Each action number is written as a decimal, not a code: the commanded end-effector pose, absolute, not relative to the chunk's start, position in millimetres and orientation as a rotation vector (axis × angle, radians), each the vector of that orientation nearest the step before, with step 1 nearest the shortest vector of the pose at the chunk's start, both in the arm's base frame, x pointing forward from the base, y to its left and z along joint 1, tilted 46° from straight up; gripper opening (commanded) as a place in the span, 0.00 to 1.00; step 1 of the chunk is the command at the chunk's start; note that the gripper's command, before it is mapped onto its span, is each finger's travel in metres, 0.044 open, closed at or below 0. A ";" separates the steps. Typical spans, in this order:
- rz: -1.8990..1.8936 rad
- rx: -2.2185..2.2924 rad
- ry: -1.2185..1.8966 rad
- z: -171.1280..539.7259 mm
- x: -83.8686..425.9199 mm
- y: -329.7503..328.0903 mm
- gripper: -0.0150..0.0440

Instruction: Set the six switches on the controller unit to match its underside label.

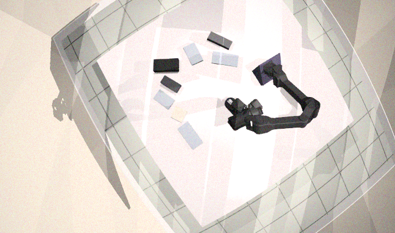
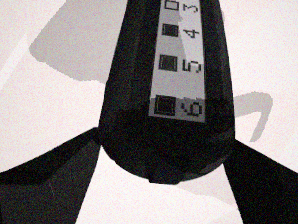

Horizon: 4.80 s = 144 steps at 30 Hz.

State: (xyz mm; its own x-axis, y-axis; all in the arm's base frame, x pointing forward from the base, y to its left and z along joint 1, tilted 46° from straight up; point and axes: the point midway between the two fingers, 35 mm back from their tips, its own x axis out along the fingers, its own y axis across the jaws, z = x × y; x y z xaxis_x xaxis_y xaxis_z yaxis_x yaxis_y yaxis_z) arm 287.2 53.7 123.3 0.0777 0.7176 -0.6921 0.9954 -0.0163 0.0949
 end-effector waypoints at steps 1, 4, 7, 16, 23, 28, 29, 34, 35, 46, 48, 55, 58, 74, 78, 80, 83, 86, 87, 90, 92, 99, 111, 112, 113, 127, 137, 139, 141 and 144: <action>-0.646 1.789 1.697 120.0 284.9 56.5 0.83; -0.646 1.790 1.697 120.2 284.9 58.9 0.83; -0.646 1.790 1.697 120.3 284.9 61.3 0.83; -0.646 1.790 1.698 120.4 285.0 68.5 0.83; -0.645 1.790 1.698 120.2 285.2 74.1 0.83; -0.645 1.790 1.698 119.9 285.3 78.1 0.83; -0.645 1.790 1.698 119.8 285.3 78.9 0.83; -0.645 1.790 1.698 119.3 285.4 82.9 0.83; -0.645 1.790 1.698 119.2 285.4 83.7 0.83; -0.644 1.791 1.698 117.8 285.7 92.4 0.83; -0.644 1.791 1.698 117.5 285.8 94.0 0.83; -0.644 1.791 1.698 116.2 286.0 99.4 0.83; -0.644 1.791 1.698 115.6 286.1 101.7 0.83; -0.643 1.792 1.699 111.6 286.6 113.9 0.83; -0.643 1.792 1.699 110.4 286.8 116.8 0.83; -0.643 1.792 1.699 109.8 286.8 118.3 0.83; -0.642 1.792 1.699 108.8 286.9 120.5 0.83; -0.642 1.792 1.699 107.8 287.1 122.7 0.83; -0.642 1.792 1.699 107.4 287.1 123.4 0.83; -0.642 1.792 1.699 106.4 287.2 125.5 0.83; -0.642 1.792 1.699 105.7 287.3 127.0 0.83; -0.642 1.792 1.699 103.0 287.6 131.8 0.83; -0.641 1.793 1.699 97.9 288.2 140.0 0.83; -0.641 1.793 1.699 97.5 288.2 140.6 0.83; -0.641 1.793 1.699 97.0 288.3 141.3 0.83; -0.614 1.789 1.707 99.5 289.4 146.1 0.87; -0.614 1.789 1.707 99.5 289.4 146.1 1.00; -0.615 1.788 1.706 99.0 289.6 144.2 1.00; -0.619 1.785 1.705 95.0 290.6 128.7 1.00; -0.618 1.785 1.707 87.1 289.5 91.8 1.00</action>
State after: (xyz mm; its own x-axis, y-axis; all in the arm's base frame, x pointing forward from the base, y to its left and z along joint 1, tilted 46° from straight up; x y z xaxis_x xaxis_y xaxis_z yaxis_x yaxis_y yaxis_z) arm 287.7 123.7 94.2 0.0630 0.7229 -0.6880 0.9948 0.0097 0.1014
